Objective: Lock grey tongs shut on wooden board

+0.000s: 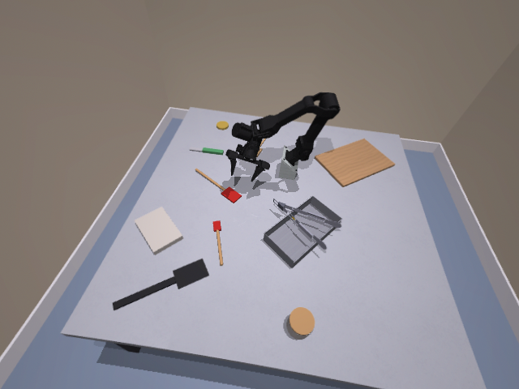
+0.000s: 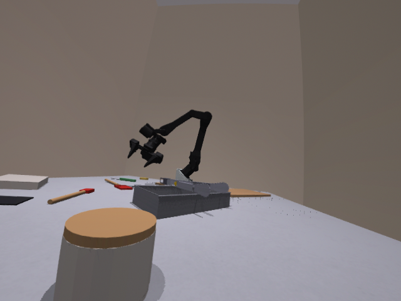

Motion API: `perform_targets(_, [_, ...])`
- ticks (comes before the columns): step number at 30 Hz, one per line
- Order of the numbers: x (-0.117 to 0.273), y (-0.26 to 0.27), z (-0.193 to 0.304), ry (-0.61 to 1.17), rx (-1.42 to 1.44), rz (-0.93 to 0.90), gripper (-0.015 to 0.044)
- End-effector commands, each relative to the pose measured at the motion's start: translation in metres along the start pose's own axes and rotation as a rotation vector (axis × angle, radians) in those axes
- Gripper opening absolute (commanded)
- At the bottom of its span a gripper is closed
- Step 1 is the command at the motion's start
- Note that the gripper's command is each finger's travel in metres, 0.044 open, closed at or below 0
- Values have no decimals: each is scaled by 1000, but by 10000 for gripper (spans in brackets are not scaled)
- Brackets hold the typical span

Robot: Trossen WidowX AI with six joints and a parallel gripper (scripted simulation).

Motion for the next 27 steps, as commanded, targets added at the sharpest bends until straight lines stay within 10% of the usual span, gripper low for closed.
perform_targets(1, [-12, -21, 40, -79, 144, 68, 440])
perform_targets(18, [-36, -251, 166, -524, 734, 497, 440])
perform_targets(27, [-38, -249, 168, -529, 740, 501, 440])
Point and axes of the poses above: the point midway between the two fingers, 35 mm back from their tips, its own x axis back along the fingers, its own y axis across the jaws, z = x × y, the point moved 6 cm from there along x, back along the fingers, and after that the axes turned 15 degrees about -x, right-handed, at the moved point
